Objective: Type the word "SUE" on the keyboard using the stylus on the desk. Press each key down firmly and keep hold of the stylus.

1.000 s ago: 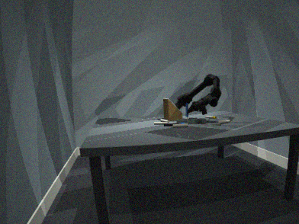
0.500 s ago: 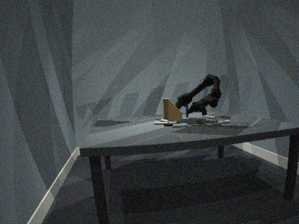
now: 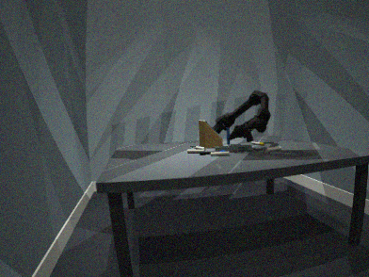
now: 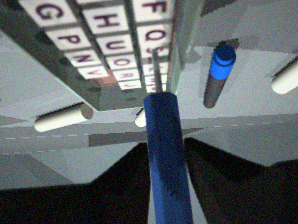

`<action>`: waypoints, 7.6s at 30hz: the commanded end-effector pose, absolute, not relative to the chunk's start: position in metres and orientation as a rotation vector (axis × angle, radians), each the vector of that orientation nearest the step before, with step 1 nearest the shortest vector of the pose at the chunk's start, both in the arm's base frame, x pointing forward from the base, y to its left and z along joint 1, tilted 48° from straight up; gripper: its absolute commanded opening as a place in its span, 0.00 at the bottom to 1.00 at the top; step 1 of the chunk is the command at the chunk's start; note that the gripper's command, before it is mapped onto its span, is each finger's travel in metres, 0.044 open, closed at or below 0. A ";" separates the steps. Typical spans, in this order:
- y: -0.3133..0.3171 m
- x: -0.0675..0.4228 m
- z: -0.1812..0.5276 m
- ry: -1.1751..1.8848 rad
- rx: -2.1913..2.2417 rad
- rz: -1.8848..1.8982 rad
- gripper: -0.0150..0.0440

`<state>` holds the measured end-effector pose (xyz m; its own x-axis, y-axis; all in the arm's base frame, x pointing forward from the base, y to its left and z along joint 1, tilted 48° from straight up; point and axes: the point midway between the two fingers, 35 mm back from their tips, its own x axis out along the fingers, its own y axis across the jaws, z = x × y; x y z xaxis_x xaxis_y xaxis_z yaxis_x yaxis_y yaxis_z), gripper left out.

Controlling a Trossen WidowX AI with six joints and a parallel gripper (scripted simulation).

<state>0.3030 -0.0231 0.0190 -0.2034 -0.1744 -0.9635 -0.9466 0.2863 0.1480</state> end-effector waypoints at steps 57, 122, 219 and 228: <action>-0.021 0.286 0.044 1.609 -1.044 1.023 0.39; -0.008 0.288 0.032 1.608 -1.044 1.023 0.39; 0.022 0.305 0.081 1.605 -1.043 1.023 0.39; 0.023 0.306 0.079 1.605 -1.043 1.023 0.39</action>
<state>0.3060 0.0217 0.0810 -0.1999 -0.1714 -0.9647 -0.9472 0.2857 0.1455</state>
